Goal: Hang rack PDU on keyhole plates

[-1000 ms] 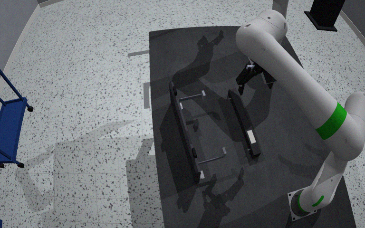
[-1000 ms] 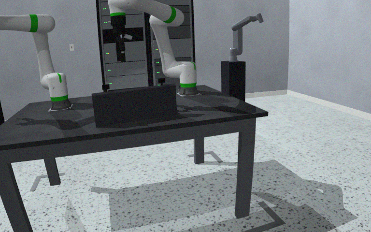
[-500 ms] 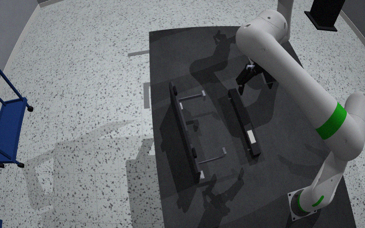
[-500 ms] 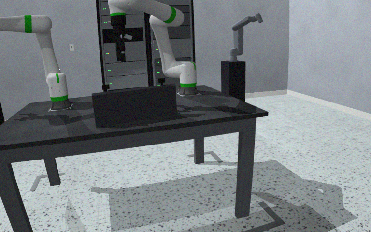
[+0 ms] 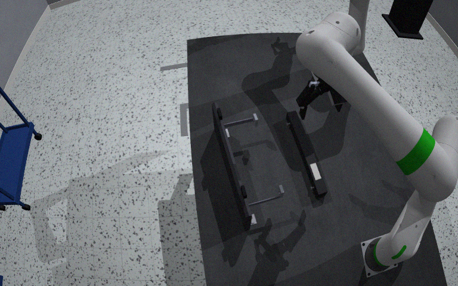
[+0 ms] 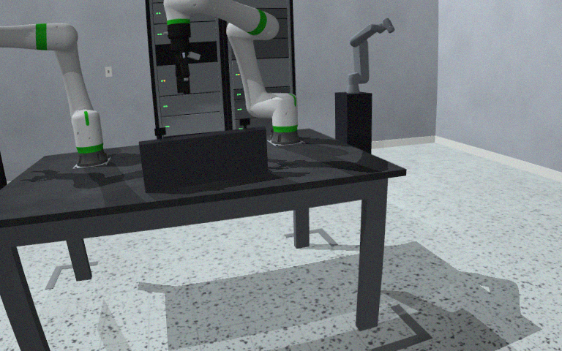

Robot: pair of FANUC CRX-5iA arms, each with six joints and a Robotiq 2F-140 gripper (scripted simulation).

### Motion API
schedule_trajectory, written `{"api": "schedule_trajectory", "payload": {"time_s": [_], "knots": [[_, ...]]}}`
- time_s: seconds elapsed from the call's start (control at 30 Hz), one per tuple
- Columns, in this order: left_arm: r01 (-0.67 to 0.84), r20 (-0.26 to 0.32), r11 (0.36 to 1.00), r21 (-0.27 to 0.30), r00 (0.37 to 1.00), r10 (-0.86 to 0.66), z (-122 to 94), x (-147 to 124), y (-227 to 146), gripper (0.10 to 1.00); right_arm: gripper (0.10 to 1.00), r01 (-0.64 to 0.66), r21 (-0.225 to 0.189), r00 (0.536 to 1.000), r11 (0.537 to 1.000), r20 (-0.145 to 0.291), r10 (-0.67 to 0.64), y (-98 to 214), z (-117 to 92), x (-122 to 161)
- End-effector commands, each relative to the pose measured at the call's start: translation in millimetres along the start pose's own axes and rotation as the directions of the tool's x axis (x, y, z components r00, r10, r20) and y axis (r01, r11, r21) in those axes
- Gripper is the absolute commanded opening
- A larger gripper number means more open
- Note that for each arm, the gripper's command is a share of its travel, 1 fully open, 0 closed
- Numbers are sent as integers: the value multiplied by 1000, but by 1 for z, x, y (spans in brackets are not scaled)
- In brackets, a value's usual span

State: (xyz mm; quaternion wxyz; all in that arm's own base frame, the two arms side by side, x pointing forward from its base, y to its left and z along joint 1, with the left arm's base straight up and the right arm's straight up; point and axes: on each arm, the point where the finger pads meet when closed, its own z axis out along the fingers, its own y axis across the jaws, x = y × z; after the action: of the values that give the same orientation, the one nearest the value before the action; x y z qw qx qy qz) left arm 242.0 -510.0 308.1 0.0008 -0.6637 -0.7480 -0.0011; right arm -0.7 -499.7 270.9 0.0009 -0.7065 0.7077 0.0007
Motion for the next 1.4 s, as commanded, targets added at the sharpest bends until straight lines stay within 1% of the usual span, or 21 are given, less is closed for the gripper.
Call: {"api": "schedule_trajectory", "payload": {"time_s": [0.0, 1.13, 1.37], "knots": [[0, 2, 1000, -1, 1000, 0, -1, 0, 0, 598, 1000, 0, 0, 1000, 1000, -2, 0, 0, -1, 0], [0, 3, 1000, -1, 1000, 0, -1, 0, 0, 598, 1000, 0, 0, 1000, 1000, -2, 0, 0, -1, 0], [-1, 4, 1000, 0, 1000, 1, 3, 0, 0, 598, 1000, 0, 0, 1000, 1000, -2, 0, 0, -1, 0]]}}
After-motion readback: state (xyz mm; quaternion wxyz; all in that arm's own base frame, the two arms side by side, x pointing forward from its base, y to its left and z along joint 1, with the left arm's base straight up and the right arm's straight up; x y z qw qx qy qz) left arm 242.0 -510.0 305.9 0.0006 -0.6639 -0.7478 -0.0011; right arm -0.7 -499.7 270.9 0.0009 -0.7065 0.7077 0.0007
